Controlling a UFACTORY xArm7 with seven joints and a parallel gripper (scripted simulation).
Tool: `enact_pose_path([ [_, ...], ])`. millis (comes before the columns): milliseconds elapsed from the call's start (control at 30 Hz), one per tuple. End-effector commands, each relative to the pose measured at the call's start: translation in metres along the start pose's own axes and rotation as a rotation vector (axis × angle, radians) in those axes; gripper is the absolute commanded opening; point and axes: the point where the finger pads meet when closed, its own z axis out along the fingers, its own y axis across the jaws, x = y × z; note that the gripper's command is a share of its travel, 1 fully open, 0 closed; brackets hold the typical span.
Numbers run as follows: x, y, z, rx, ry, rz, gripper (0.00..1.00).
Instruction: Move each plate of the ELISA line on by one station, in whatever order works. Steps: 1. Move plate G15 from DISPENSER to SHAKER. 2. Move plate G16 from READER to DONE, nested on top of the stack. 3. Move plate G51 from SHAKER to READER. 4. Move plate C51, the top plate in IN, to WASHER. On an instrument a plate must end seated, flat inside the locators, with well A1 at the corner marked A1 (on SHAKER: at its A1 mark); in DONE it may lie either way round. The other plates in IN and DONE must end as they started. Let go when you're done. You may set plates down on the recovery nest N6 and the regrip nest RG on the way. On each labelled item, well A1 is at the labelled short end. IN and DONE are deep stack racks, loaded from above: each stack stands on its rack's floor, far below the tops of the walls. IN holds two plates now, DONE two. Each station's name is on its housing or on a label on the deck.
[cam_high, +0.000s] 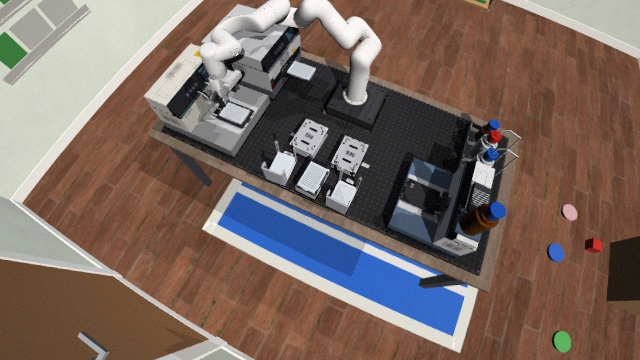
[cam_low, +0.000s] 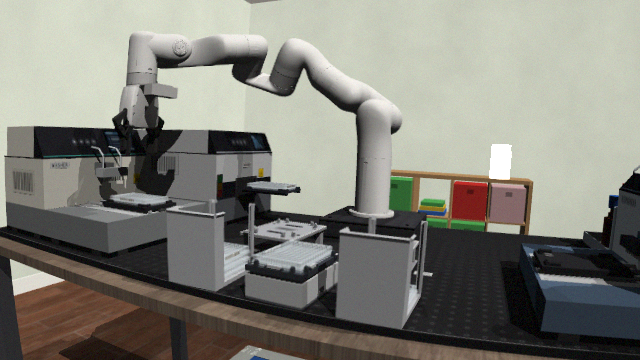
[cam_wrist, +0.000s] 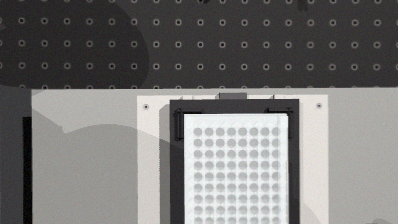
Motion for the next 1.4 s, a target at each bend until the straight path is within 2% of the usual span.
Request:
enact_pose_path([
  [0, -0.001, 0.001, -0.008, -0.004, -0.004, 0.0, 1.0],
  [433, 0.003, 0.001, -0.009, -0.004, -0.004, 0.0, 1.0],
  [1367, 0.089, -0.002, -0.009, -0.003, -0.003, 0.0, 1.0],
])
